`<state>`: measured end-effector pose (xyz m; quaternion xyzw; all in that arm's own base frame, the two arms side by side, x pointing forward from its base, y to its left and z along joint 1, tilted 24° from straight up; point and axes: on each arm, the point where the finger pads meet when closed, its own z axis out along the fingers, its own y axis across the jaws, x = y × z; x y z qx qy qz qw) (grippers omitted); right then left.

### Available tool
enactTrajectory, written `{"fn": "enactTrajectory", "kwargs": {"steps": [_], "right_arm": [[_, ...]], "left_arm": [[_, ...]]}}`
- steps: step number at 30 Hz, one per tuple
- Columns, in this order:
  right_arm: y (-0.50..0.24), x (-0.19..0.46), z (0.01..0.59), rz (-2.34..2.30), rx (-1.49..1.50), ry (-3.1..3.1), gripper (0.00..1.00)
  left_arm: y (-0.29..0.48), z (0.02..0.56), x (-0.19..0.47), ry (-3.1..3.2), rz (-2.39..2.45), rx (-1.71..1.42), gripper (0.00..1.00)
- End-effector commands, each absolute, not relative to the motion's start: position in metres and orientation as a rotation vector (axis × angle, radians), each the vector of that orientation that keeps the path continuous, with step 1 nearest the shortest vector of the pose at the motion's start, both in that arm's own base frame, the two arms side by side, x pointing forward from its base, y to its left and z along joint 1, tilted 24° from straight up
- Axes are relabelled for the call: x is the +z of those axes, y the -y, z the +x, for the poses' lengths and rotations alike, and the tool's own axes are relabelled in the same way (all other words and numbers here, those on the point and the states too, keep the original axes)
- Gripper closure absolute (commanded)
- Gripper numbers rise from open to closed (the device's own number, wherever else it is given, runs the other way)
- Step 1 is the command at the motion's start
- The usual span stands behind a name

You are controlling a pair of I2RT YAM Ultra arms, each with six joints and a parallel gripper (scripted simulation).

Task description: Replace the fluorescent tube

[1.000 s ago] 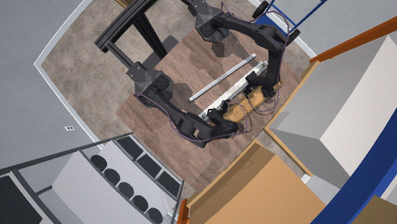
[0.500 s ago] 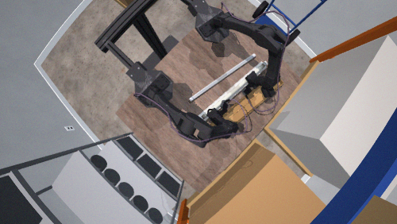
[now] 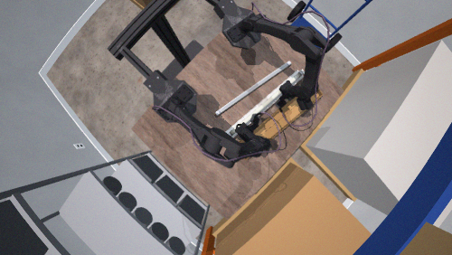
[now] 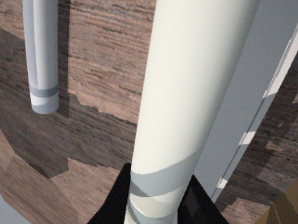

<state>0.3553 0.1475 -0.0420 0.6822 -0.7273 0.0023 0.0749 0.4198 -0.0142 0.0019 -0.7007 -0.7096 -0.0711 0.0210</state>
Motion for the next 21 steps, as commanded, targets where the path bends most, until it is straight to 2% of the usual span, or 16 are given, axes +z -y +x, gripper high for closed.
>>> {"fn": "enactTrajectory", "kwargs": {"steps": [1,4,18,21], "right_arm": [[-0.156,-0.034,0.358,2.091,0.058,2.207,0.89],[-0.156,-0.034,0.353,2.092,0.027,2.186,0.89],[-0.155,-0.033,0.36,2.158,0.226,2.268,0.89],[-0.153,-0.033,0.351,2.144,0.186,2.241,0.89]], "left_arm": [[0.019,0.426,0.01,2.197,-2.222,-0.298,0.89],[0.018,0.419,0.009,2.194,-2.209,-0.258,0.89],[0.02,0.428,0.012,2.243,-2.29,-0.468,0.89],[0.02,0.417,0.009,2.225,-2.275,-0.406,0.89]]}}
